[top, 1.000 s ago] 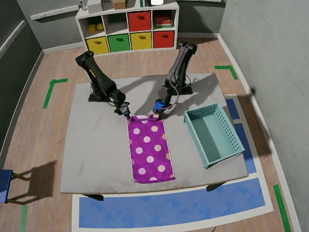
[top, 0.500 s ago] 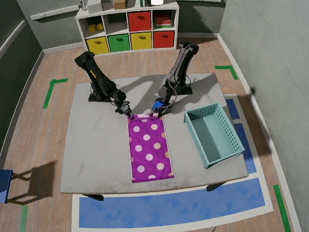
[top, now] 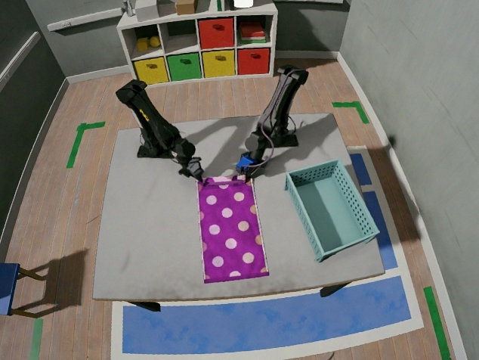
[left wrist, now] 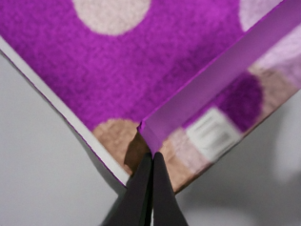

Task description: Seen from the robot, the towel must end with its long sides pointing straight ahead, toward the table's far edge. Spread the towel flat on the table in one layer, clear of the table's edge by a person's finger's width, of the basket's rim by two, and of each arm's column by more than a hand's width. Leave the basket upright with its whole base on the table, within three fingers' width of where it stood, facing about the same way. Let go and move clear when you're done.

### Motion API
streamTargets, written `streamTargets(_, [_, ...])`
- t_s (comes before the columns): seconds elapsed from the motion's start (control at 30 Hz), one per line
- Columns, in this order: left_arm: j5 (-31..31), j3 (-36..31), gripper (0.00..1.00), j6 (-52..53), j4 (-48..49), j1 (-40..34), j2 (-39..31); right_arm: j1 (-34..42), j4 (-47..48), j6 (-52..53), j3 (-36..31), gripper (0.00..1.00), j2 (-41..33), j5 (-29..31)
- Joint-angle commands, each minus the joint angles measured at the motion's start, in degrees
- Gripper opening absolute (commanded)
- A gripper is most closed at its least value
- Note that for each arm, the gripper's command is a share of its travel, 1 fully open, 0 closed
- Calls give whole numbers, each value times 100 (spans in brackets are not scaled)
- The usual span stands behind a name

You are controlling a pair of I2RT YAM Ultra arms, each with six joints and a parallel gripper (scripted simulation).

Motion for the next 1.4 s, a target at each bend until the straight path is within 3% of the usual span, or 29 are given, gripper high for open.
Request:
streamTargets(0.0, [-148, -126, 0, -43, -114, -30, -106, 40, -149, -41, -123, 0, -111, 97])
streamTargets(0.2, [-140, 170, 0, -42, -223, -188, -171, 156, -236, -38, 185, 0, -145, 96])
streamTargets(0.23, [-136, -120, 0, -27, -252, -248, -240, 219, -258, -48, -28, 0, -213, 91])
streamTargets(0.37, [-143, -119, 0, -37, -268, -258, -253, 224, -264, -40, -28, 0, -215, 54])
streamTargets(0.4, [-145, 166, 12, -48, -399, -237, -351, 220, -374, -29, 172, 12, -296, 56])
streamTargets(0.47, [-146, 169, 12, -49, -411, -235, -358, 211, -380, -28, 175, 12, -296, 57])
streamTargets(0.5, [-144, 275, 33, -47, -606, -234, -456, 211, -578, -28, 266, 33, -414, 56])
streamTargets(0.57, [-145, 285, 33, -48, -637, -235, -472, 211, -602, -28, 275, 33, -422, 57])
streamTargets(0.6, [-141, 394, 54, -47, -825, -233, -561, 210, -791, -28, 368, 54, -530, 56])
streamTargets(0.67, [-141, 409, 54, -47, -871, -234, -584, 211, -827, -28, 382, 54, -542, 57])
streamTargets(0.7, [-140, 464, 64, -47, -968, -234, -629, 211, -922, -28, 430, 64, -592, 56])
streamTargets(0.93, [-140, 707, 64, -46, -1373, -233, -795, 210, -1318, -28, 644, 64, -779, 56])
streamTargets(0.97, [-134, 1101, 64, -42, -1892, -229, -983, 208, -1863, -30, 990, 64, -1042, 54])
streamTargets(1.13, [-138, 1449, 64, -44, -2394, -232, -1090, 209, -2354, -30, 1313, 64, -1163, 55])
streamTargets(1.33, [-141, 1867, 64, -48, -2465, 122, -523, -160, -2528, -16, 1736, 64, -691, 92])
streamTargets(1.37, [-125, 2209, 64, -40, -2444, 372, -198, -413, -2605, -9, 2079, 64, -459, 89])
